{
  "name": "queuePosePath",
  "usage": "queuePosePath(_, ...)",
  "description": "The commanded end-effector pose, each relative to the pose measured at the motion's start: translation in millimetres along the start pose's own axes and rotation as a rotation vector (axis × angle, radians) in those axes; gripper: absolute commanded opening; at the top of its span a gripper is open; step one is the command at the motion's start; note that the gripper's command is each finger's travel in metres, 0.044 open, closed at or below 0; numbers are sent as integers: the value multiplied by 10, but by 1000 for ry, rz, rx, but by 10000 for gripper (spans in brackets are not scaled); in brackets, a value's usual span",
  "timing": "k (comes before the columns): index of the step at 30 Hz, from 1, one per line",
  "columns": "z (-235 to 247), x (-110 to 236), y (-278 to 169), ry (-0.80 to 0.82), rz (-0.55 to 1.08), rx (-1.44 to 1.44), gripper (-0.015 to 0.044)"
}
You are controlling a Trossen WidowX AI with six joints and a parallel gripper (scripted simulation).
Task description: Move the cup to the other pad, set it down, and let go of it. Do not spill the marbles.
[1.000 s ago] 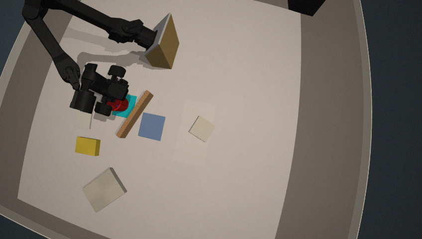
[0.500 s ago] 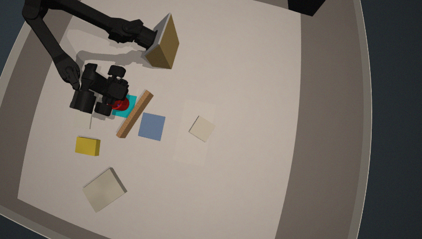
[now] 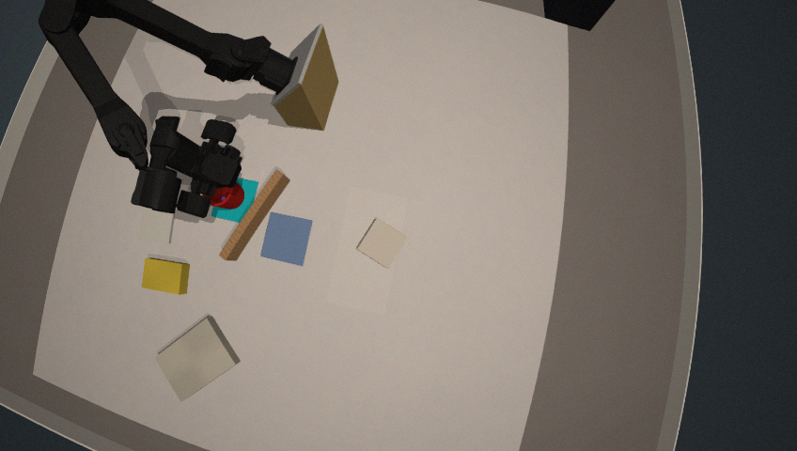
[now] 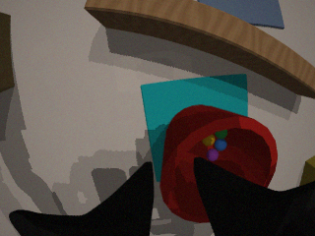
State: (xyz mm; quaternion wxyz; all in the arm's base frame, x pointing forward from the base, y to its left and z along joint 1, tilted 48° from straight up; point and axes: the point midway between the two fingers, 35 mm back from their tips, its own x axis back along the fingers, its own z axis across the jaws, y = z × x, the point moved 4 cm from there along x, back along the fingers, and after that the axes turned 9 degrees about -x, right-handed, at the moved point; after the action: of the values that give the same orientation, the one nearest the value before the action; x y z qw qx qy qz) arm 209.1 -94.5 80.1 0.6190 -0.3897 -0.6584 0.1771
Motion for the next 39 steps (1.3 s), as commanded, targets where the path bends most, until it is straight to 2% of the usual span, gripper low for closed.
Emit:
queuePosePath(1,-28,62,-4,-8,-6,-10,128)
queuePosePath(34,51,379,22,-6,-1,-4,128)
queuePosePath(39,55,340,27,1,6,7,259)
